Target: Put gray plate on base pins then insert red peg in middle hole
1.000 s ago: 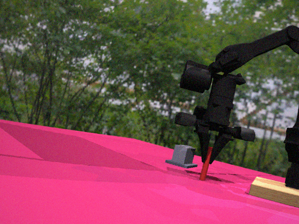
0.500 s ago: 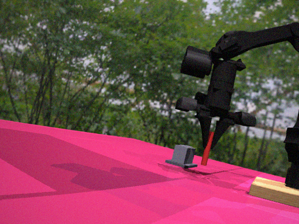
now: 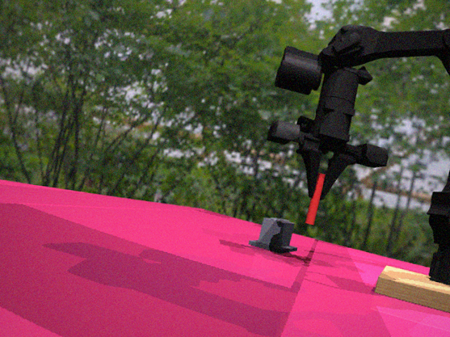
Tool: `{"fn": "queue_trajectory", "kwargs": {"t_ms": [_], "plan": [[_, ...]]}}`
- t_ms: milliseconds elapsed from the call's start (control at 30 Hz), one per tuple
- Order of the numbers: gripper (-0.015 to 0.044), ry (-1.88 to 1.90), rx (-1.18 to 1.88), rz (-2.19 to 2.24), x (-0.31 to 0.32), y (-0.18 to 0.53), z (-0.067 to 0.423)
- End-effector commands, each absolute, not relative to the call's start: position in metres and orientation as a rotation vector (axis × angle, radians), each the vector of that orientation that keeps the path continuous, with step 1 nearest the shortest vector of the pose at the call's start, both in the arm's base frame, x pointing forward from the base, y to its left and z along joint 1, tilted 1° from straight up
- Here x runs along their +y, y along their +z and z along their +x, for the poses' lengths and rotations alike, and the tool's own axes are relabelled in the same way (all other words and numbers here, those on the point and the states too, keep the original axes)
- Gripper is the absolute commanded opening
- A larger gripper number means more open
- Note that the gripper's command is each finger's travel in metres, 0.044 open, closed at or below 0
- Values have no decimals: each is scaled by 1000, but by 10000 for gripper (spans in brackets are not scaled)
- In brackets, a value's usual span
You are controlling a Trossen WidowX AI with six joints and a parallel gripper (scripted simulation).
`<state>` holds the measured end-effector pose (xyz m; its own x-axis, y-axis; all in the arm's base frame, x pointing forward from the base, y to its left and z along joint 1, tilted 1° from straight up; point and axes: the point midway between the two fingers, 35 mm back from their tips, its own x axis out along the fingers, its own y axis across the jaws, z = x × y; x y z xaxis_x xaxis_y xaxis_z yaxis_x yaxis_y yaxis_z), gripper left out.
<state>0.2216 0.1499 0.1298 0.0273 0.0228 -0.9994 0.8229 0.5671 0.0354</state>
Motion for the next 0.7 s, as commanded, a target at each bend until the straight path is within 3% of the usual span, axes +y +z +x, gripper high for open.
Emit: {"fn": "queue_trajectory", "kwargs": {"t_ms": [0,667], "plan": [[0,-730,1422,779,147,128,225],[0,-755,1406,801,113,131,266]]}}
